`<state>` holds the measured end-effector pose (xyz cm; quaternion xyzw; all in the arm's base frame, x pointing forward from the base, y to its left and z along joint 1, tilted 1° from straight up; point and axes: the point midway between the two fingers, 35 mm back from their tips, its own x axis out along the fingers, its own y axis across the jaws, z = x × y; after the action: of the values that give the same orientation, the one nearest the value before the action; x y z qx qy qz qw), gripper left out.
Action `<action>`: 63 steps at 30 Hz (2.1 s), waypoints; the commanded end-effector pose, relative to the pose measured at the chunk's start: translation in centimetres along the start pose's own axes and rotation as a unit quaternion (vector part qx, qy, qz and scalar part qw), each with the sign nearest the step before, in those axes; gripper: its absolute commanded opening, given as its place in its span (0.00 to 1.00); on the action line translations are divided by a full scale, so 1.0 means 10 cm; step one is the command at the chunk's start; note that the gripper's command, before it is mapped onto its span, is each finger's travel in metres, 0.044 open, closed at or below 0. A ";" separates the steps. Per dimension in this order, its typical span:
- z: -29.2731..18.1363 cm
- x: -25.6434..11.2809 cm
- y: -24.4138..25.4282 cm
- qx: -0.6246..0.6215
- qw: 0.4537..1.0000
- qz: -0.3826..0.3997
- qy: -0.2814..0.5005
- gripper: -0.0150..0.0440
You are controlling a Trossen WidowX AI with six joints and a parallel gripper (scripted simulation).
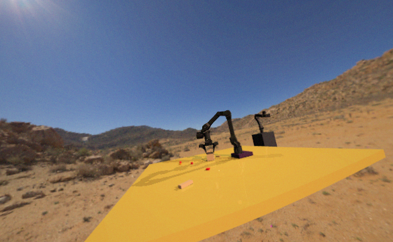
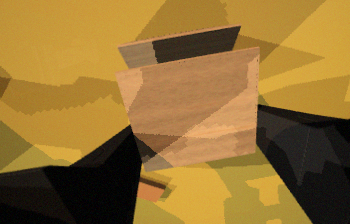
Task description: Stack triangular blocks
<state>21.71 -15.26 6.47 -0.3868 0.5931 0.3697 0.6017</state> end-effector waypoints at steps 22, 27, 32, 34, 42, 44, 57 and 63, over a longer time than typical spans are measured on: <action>0.07 0.16 0.00 0.002 1.000 0.001 -0.002 0.25; 0.08 0.17 0.00 0.002 1.000 0.001 -0.002 0.25; 0.08 0.17 0.00 0.002 1.000 0.001 -0.002 0.25; 0.08 0.17 0.00 0.002 1.000 0.001 -0.002 0.25; 0.08 0.17 0.00 0.003 1.000 0.001 -0.002 0.25; 0.08 0.17 0.00 0.003 1.000 0.001 -0.002 0.25; 0.09 0.19 0.00 0.003 1.000 0.001 -0.003 0.25; 0.08 0.18 0.00 0.001 1.000 0.002 -0.001 0.25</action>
<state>22.06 -14.51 4.61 -0.3847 0.5936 0.3705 0.6020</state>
